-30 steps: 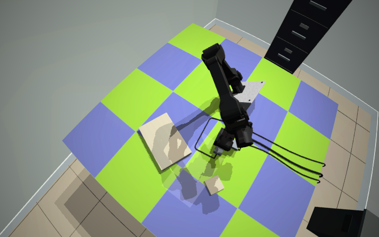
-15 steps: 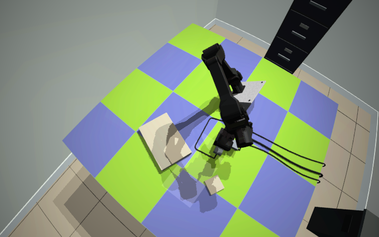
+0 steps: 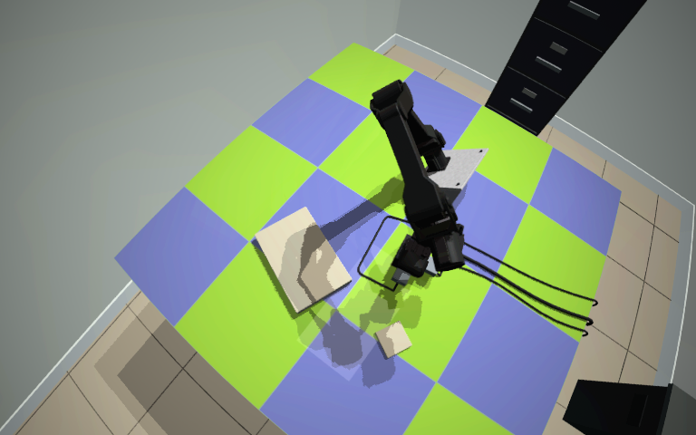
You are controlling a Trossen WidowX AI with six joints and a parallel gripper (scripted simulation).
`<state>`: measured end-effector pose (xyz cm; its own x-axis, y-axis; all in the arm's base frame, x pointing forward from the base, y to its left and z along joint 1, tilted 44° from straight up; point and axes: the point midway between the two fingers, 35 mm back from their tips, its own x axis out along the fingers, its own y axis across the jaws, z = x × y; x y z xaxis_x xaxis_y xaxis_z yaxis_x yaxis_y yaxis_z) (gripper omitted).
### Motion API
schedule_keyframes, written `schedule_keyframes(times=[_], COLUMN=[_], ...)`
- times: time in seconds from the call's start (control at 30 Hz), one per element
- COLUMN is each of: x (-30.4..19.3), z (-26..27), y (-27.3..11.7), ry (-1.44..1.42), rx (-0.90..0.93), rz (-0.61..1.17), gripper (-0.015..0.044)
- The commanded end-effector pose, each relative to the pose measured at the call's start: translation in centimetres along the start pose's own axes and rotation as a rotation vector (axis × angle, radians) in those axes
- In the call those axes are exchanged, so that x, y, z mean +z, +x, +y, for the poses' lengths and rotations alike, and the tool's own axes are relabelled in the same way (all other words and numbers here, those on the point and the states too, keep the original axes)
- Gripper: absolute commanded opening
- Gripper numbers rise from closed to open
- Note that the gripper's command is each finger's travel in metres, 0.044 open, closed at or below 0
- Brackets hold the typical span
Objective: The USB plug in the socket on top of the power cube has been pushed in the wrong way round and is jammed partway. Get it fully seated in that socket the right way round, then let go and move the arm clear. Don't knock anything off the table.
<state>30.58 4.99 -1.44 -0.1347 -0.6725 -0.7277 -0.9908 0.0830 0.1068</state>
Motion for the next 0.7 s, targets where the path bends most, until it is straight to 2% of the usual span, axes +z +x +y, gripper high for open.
schedule_keyframes(times=[0.0, 0.67], x=[0.0, 0.0], z=[0.0, 0.0], y=[0.0, -1.1], ry=[-0.001, 0.0], rx=[-0.001, 0.0], rz=[0.0, 0.0], gripper=[0.0095, 0.0095])
